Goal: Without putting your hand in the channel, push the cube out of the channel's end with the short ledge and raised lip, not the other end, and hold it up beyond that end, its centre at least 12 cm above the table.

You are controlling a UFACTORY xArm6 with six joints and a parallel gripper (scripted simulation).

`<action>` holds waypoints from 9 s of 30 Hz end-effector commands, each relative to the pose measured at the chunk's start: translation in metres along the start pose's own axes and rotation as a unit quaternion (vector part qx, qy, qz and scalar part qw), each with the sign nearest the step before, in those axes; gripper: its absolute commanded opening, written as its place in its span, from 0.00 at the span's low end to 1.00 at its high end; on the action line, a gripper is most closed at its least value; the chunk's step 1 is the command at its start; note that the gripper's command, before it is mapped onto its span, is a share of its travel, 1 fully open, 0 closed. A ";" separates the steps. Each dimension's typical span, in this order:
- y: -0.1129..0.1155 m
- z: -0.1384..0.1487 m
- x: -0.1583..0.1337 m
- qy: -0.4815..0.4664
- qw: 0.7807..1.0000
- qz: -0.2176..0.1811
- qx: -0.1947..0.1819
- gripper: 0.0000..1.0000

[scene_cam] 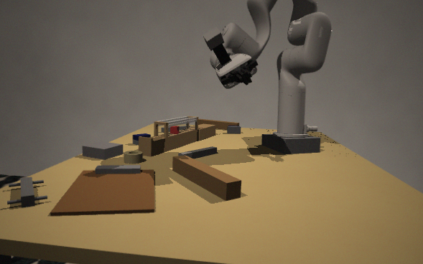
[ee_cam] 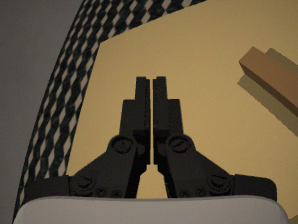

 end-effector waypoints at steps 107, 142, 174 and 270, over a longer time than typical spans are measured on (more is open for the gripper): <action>0.569 0.194 -0.124 -0.167 0.763 -0.467 -0.414 0.38; 0.549 0.238 -0.201 -0.167 0.763 -0.467 -0.414 0.38; 0.544 0.249 -0.222 -0.167 0.763 -0.467 -0.414 0.00; 0.414 0.117 -0.180 -0.008 0.781 -0.542 -0.310 0.00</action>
Point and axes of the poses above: the point where the finger pads meet when closed, its own y axis back along the fingers, its own z axis across the jaws, x = y × z, the point moved 4 cm from there along y, back along the fingers, and after that the axes turned 5 degrees about y, right-handed, at the moved point
